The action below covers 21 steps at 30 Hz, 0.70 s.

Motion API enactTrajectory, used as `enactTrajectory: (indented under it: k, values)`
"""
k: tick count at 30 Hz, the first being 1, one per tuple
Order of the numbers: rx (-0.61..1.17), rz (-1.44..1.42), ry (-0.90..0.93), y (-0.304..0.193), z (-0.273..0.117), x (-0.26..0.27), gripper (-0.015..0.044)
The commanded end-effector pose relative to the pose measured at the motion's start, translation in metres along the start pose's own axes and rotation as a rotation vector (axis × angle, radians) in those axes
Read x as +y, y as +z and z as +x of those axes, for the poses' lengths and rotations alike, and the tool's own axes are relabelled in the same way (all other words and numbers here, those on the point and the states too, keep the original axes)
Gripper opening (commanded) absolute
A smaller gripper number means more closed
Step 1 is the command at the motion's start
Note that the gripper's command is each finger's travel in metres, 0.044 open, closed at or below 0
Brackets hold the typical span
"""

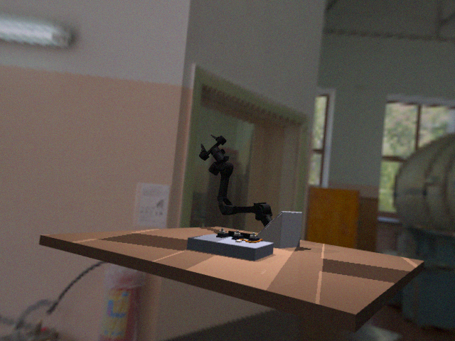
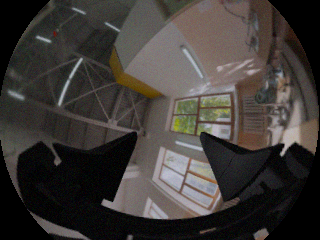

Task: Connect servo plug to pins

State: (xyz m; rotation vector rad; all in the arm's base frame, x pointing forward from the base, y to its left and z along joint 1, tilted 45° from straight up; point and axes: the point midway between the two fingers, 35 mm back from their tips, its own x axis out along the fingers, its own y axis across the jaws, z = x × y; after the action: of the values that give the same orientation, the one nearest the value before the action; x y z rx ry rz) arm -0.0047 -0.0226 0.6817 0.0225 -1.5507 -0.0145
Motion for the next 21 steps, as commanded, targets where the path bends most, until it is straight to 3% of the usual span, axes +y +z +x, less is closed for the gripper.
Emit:
enactTrajectory:
  k: [1,11,21]
  values:
    - [0.001,0.0,0.002,0.0,0.0,0.001,0.0374]
    - [0.059,-0.004,0.115,-0.019,-0.011,0.04,0.0115]
    - [0.207,-0.008,0.277,-0.066,-0.04,0.093,0.0115]
